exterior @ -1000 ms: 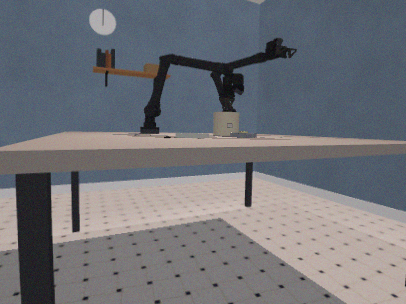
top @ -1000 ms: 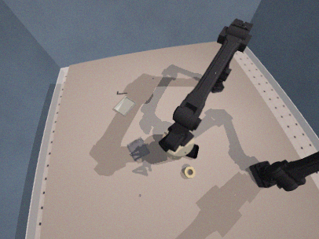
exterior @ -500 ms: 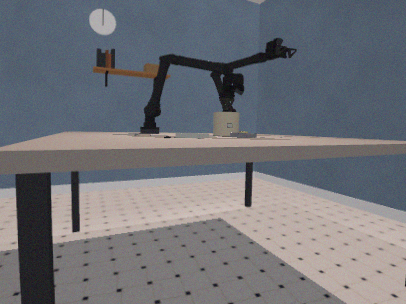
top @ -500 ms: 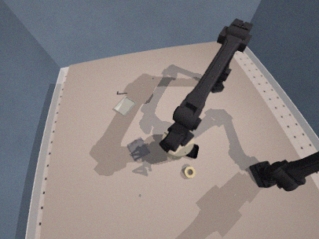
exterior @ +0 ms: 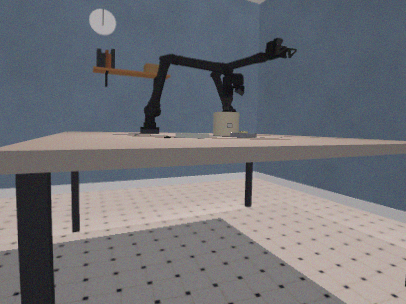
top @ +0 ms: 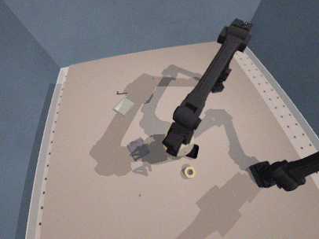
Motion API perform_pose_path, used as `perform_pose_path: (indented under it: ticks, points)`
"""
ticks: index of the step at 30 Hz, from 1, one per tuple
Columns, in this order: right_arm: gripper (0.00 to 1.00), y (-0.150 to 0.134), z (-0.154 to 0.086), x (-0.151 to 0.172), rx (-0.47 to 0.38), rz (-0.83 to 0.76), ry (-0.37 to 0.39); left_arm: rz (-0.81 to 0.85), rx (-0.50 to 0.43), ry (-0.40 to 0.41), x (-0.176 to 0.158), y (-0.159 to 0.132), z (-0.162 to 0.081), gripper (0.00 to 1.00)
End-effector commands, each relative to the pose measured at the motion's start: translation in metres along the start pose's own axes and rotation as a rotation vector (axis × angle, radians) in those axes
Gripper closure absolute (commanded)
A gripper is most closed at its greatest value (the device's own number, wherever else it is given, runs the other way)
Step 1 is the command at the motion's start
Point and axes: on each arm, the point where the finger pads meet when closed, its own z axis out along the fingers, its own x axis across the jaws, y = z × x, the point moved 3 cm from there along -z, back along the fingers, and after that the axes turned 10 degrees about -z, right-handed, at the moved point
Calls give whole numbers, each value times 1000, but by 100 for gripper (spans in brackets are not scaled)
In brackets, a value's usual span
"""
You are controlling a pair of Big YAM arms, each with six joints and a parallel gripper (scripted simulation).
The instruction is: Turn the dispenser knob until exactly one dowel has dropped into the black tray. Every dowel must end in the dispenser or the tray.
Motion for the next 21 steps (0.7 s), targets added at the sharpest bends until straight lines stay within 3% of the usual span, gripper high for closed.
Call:
perform_pose_path:
  ticks: [1,3,4,6,7,21]
  points:
    - [100,0,13,2,33,-88,12,44,-73,-21,-11,43,3,0]
    - [100,0,13,2,33,-88,12,44,-73,-21,-11,43,3,0]
    - [100,6,7,-1,11,-204,3,44,-73,-21,-11,43,3,0]
    - [100,1,13,5,34,-237,11,44,-73,-21,-11,43,3,0]
    - [44,-1,13,0,32,-145,15,44,-73,-21,-11,43,3,0]
    - [44,-1,13,0,32,-153,15,44,-73,-21,-11,43,3,0]
